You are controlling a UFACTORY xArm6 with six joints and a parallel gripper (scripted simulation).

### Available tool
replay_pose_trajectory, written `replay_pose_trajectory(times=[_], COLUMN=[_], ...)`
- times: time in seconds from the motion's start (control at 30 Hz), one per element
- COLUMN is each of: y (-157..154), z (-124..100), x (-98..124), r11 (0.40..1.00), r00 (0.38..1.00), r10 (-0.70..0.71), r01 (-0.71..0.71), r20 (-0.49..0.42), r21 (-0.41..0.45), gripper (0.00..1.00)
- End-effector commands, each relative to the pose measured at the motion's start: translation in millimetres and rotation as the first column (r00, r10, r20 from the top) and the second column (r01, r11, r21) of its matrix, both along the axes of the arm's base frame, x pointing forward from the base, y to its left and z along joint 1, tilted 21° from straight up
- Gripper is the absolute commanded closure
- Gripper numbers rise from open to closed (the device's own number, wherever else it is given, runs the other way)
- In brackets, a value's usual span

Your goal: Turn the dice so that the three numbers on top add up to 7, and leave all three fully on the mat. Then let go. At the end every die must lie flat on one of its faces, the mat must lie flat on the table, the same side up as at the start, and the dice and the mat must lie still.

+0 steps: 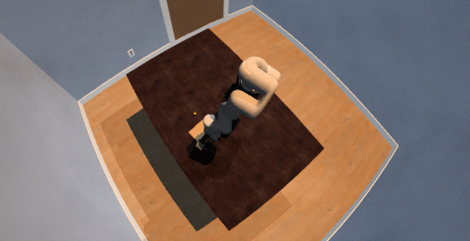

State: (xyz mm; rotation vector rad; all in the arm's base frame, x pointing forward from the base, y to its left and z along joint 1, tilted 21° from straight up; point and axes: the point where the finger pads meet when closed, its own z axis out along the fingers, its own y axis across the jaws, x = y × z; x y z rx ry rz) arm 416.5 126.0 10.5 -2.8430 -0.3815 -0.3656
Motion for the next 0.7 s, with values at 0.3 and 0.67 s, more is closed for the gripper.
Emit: replay_pose_trajectory(times=[0.3, 0.67], y=[2, 5], z=[-6, -18], x=[2, 5], r11=[1.000, 1.000], r00=[1.000, 1.000], r10=[0.000, 0.000], r01=[0.000, 0.000], r20=[0.003, 0.003], r21=[0.001, 0.001], gripper=[0.69, 0.69])
